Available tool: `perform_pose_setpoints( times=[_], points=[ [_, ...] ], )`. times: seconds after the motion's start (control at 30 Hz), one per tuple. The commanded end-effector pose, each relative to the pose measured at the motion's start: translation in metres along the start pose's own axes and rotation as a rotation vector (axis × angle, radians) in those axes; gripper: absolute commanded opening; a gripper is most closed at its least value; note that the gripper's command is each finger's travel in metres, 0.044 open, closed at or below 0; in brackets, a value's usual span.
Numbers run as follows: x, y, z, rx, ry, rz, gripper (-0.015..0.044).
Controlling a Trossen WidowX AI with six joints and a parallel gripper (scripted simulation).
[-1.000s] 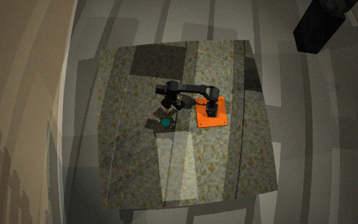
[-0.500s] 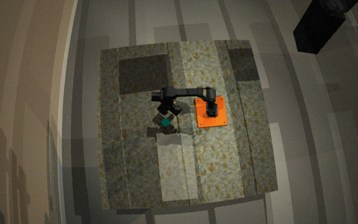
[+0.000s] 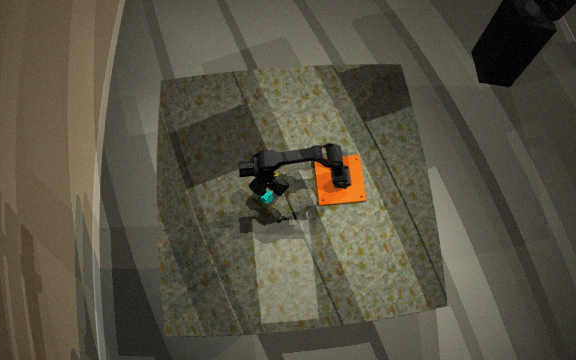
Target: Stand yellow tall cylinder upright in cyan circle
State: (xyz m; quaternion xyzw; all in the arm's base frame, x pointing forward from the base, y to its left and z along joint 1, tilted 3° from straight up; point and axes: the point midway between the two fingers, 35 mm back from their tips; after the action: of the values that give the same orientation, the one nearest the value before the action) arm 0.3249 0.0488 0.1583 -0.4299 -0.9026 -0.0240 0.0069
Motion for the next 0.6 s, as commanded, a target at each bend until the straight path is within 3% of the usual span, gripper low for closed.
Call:
perform_pose_setpoints(
  times=[0.0,0.57],
  points=[
    [0.009,0.014,-0.003,-0.012,0.0,-0.012,0.0105],
    [0.004,0.025,0.006,-0.094,0.014,0.031,0.0105]
  ],
)
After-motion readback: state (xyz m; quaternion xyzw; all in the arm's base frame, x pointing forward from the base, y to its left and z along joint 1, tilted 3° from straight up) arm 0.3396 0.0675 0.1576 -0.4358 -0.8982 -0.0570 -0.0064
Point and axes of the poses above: the point midway between the two fingers, 35 mm back from their tips, its own z axis out along the fingers, its own x axis across the jaws, y = z × x, and after that the axes turned 12 degrees about z, right-handed
